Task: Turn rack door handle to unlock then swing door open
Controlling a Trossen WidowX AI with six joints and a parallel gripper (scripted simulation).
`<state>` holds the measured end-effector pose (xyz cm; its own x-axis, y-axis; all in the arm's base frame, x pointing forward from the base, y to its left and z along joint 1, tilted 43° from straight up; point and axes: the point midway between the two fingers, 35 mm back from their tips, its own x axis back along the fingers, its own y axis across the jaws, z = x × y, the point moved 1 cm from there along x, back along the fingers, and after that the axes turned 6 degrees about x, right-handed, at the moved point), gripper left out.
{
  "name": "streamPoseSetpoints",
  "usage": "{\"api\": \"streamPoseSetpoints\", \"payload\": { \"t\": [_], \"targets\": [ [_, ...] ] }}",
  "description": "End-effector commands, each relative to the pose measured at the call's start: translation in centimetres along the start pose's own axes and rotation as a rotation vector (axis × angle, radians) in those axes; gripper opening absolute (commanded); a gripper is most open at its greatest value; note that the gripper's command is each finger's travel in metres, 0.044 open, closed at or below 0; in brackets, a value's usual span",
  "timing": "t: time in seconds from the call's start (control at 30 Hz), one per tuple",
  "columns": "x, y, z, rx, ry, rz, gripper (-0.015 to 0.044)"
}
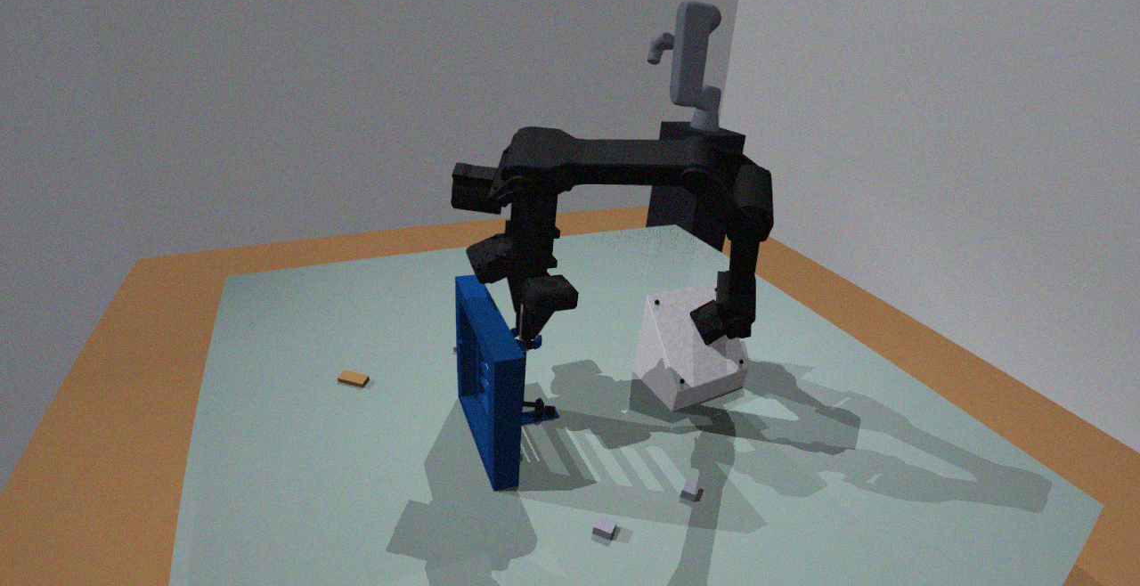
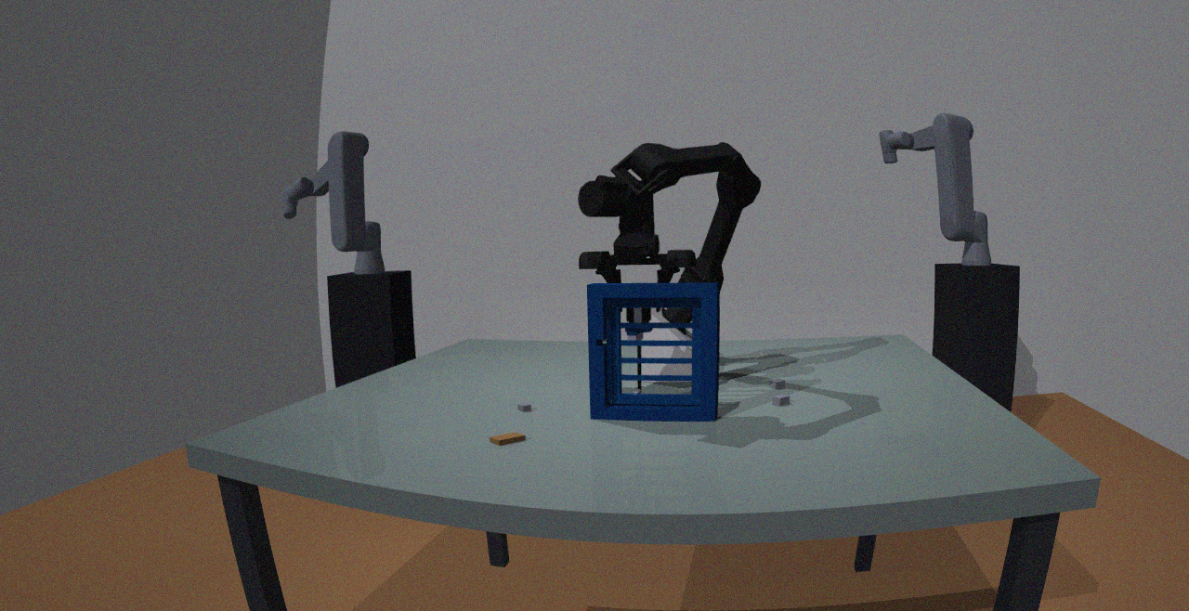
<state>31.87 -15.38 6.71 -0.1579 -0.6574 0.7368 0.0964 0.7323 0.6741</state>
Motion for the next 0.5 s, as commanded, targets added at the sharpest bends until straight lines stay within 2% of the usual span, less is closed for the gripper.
{"api": "streamPoseSetpoints", "payload": {
  "t": [0.0, 0.2, 0.47],
  "targets": [
    [-0.37, -0.06, 0.09, -0.008, 0.007, 0.004, 0.0273],
    [-0.37, -0.06, 0.09, -0.008, 0.007, 0.004, 0.0115],
    [-0.37, -0.06, 0.09, -0.008, 0.007, 0.004, 0.0062]
  ]
}}
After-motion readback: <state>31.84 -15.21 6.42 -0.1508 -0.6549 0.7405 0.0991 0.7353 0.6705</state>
